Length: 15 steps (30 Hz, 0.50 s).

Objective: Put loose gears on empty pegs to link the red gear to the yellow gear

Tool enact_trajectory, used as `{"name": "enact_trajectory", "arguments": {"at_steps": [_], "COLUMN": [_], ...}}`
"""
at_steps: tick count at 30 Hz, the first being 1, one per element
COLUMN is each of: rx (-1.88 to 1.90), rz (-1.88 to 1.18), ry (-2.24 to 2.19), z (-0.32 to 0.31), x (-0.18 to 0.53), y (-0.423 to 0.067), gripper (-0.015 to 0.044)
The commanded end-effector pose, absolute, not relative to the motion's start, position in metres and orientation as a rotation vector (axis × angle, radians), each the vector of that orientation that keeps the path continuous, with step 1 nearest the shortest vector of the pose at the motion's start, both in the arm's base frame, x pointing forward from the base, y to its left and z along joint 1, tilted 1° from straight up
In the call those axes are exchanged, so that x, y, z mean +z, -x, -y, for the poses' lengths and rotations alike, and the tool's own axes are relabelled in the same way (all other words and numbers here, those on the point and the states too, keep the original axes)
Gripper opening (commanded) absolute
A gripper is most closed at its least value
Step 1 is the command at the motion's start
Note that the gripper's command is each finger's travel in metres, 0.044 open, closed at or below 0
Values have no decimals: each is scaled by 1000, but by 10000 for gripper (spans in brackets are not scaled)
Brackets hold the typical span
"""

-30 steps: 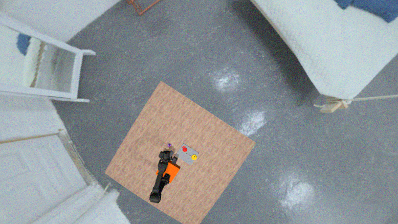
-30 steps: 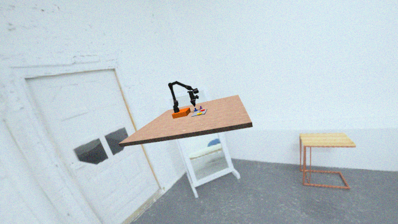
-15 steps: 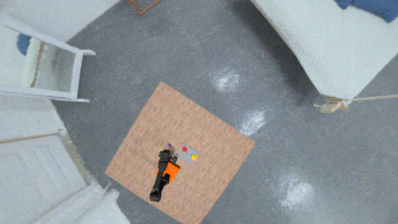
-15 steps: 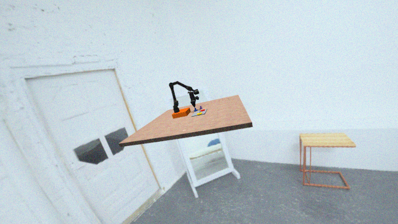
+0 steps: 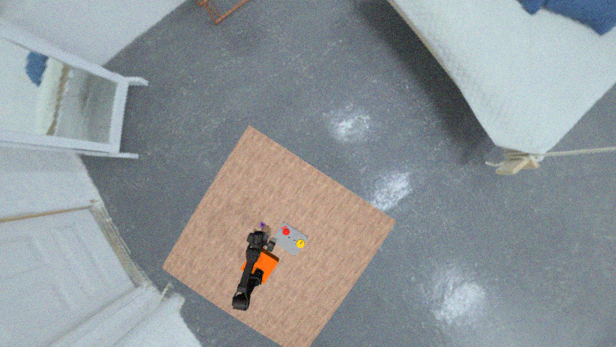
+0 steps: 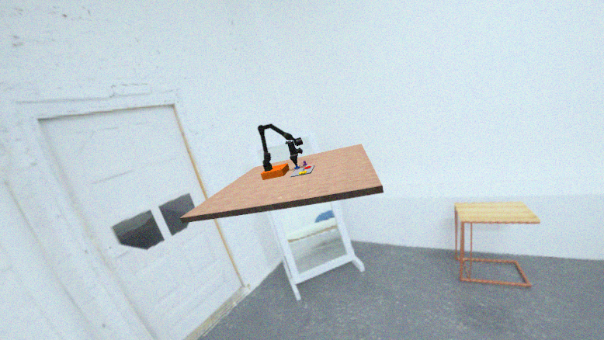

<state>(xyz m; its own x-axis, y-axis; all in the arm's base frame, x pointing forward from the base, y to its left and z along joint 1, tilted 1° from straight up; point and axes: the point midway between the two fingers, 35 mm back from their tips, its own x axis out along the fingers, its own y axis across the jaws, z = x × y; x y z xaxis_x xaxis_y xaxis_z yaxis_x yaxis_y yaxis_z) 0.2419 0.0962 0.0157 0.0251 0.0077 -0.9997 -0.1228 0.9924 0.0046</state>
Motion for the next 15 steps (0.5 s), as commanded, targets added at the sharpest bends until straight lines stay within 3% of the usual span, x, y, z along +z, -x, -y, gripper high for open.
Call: {"name": "enact_trajectory", "arguments": {"at_steps": [1, 10, 15], "rx": [100, 100, 100], "rz": [-1556, -1556, -1556], "ry": [89, 89, 89], "z": [-95, -95, -95], "x": [6, 5, 5], "y": [-239, -239, -239], "gripper": [440, 440, 309]}}
